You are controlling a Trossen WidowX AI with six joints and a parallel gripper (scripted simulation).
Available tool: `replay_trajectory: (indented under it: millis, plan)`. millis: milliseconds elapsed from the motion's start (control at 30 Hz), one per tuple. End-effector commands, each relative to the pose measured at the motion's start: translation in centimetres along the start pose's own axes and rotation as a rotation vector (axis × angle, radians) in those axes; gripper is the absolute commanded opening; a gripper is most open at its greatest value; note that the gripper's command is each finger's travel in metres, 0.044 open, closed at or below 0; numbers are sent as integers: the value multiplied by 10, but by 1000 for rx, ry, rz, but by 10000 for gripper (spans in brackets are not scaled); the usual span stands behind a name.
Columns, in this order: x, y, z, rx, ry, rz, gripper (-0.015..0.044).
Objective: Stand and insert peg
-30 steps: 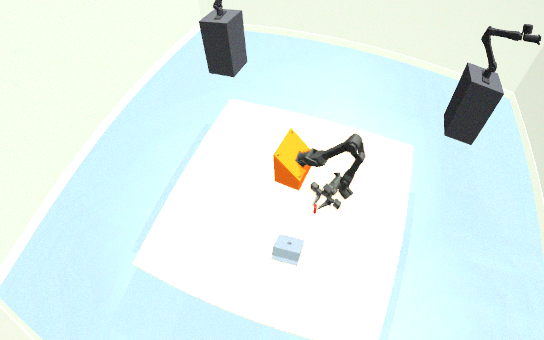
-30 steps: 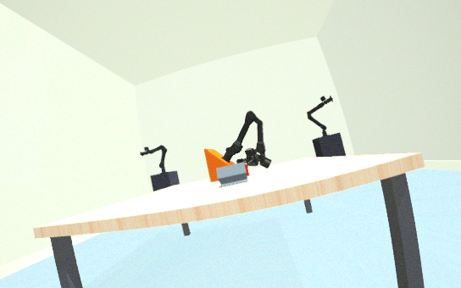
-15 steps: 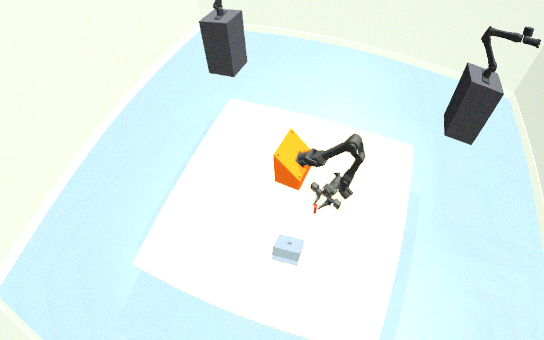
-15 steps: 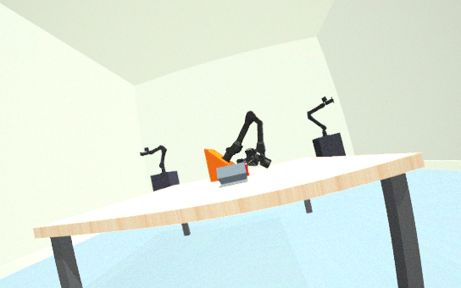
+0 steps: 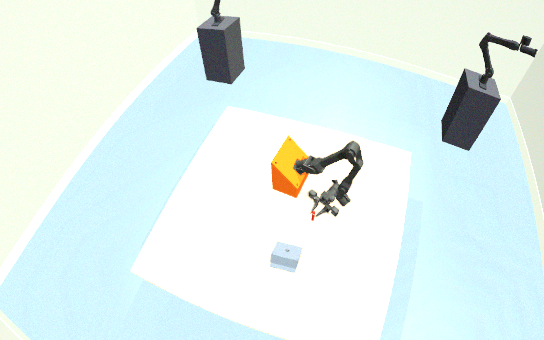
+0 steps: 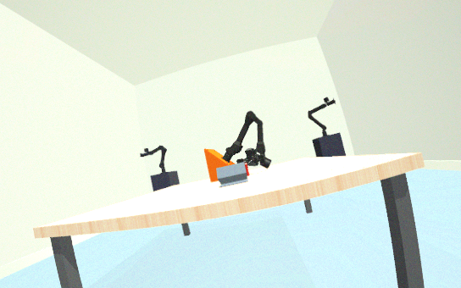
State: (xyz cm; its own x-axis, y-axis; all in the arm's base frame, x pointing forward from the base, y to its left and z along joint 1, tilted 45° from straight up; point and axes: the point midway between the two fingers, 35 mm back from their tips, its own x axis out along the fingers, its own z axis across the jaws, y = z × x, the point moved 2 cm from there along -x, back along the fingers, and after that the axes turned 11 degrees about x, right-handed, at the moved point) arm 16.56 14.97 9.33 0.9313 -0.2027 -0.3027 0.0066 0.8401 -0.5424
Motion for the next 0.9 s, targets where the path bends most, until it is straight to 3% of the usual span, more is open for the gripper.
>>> replay_trajectory:
  millis: [0,333,567,867]
  plan:
    - [0,0,0,-1,0,0,183]
    - [0,0,0,-1,0,0,440]
    - [0,-4,3,0,2,0,440]
    - [-7,-72,33,5,16,6,440]
